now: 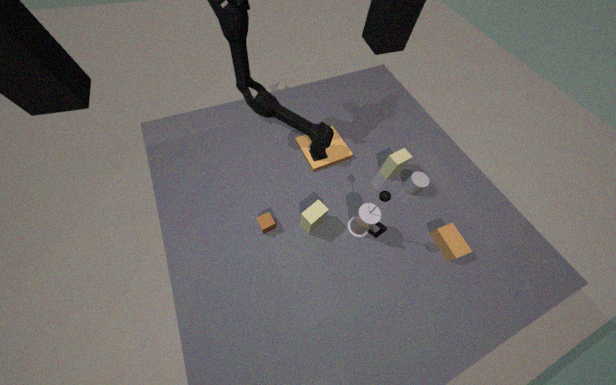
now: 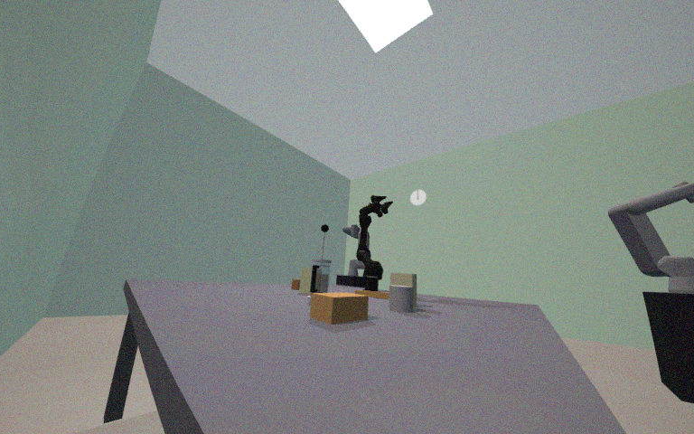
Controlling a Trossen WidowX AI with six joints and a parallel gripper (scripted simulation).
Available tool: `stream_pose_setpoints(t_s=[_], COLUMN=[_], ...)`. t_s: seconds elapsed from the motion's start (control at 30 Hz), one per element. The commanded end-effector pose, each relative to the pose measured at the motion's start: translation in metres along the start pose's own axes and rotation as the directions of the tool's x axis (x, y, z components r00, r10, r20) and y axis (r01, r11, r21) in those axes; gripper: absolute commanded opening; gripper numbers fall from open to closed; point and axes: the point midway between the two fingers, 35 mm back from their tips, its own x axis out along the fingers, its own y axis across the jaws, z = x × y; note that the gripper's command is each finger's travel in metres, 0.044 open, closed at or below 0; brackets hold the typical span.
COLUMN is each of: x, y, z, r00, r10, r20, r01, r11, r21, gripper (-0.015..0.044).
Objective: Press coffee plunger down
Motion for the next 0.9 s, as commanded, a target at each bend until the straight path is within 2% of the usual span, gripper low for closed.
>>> stream_pose_setpoints(t_s=[0.0,0.17,0.4,0.53,0.7,0.87], x=[0.001,0.014,0.028,0.025,0.018,-0.005], y=[0.001,0.018,0.061,0.098,0.114,0.154], z=[-0.002,-0.036,-0.120,-0.177,-0.204,-0.259], r00=[1.000,0.994,0.929,0.842,0.785,0.636], r10=[0.002,0.029,0.093,0.168,0.194,0.273], r20=[-0.007,-0.108,-0.359,-0.513,-0.588,-0.722], r01=[-0.002,-0.018,0.020,0.067,0.118,0.225], r11=[1.000,0.994,0.954,0.911,0.885,0.829], r21=[0.007,0.105,0.299,0.408,0.450,0.512], gripper=[0.0426,0.0440,0.0440,0.0440,0.0440,0.0440])
